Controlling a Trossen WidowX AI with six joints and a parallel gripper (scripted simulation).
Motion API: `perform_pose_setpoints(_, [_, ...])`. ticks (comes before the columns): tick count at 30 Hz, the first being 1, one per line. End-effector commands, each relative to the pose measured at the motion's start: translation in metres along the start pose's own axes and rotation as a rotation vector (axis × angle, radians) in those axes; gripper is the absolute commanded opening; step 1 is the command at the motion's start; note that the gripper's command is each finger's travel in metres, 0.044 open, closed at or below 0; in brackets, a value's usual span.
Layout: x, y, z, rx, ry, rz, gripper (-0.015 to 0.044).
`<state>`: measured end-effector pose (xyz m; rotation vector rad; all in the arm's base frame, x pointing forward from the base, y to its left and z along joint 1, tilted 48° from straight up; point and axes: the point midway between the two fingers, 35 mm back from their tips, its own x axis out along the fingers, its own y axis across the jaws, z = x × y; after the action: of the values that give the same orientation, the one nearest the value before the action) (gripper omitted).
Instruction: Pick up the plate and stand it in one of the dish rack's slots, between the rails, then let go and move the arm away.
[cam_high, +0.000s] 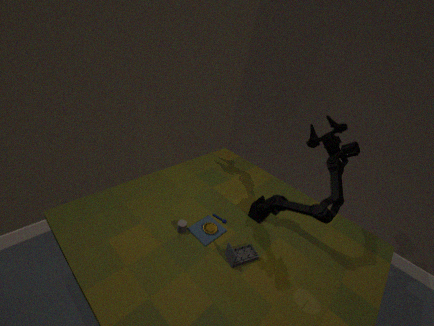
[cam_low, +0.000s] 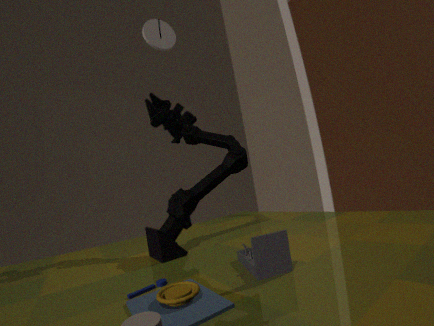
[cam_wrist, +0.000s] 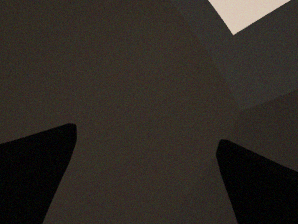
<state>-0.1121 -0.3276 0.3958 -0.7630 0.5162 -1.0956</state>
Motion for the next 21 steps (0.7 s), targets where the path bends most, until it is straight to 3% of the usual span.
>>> perform_pose_setpoints(1, [0.0, 0.0, 0.0, 0.002, 0.0, 0.001, 0.04])
perform_pose_setpoints(21, [0.099, 0.087, -0.004, 0.313, -0.002, 0.33, 0.04])
